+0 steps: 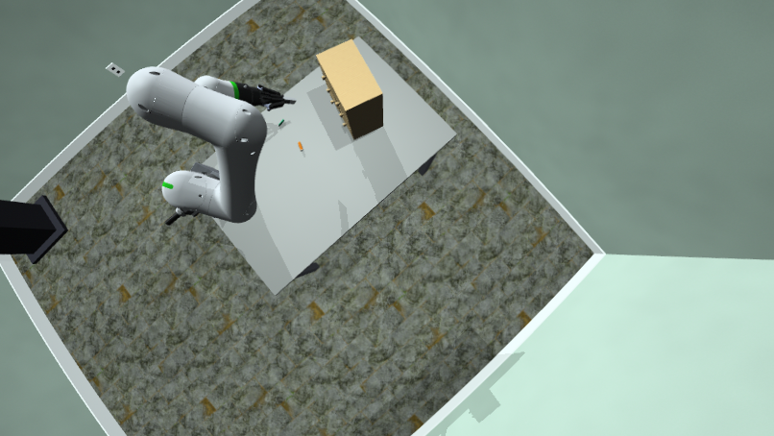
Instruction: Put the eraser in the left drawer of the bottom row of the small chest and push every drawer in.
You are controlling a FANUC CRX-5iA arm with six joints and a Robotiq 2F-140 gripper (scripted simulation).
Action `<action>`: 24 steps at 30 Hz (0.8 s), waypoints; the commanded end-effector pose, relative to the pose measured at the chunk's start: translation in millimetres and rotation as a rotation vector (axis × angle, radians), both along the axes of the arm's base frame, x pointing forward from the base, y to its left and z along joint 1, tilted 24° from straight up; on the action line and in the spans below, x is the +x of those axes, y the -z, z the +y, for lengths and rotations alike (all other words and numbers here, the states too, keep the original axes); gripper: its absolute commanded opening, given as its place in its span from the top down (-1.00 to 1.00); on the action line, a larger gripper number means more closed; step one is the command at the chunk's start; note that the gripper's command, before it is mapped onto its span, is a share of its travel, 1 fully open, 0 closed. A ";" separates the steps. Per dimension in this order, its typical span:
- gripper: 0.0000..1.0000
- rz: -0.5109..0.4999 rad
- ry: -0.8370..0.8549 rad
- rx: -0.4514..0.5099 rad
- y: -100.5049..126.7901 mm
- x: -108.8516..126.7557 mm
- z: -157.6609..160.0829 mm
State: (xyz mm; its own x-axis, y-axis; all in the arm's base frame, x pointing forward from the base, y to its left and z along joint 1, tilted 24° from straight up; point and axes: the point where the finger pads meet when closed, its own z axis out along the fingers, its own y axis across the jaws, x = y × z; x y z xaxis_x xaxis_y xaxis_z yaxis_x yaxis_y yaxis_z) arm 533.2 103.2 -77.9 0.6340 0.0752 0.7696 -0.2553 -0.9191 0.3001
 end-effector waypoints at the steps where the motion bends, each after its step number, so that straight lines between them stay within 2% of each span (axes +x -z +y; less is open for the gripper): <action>1: 1.00 0.150 0.078 0.008 -8.2 -8.7 1.7; 5: 1.00 0.188 0.092 0.019 -10.6 -12.4 3.6; 20: 1.00 0.436 0.178 0.092 -26.0 -36.9 16.7; 24: 1.00 0.467 0.188 0.102 -27.7 -40.2 18.6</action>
State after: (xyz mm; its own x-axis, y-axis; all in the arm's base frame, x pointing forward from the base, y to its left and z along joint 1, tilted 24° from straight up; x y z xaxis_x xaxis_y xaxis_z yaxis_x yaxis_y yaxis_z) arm 492.4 123.7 -57.8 0.8650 -0.0955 0.4925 -0.2618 -0.9234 0.2807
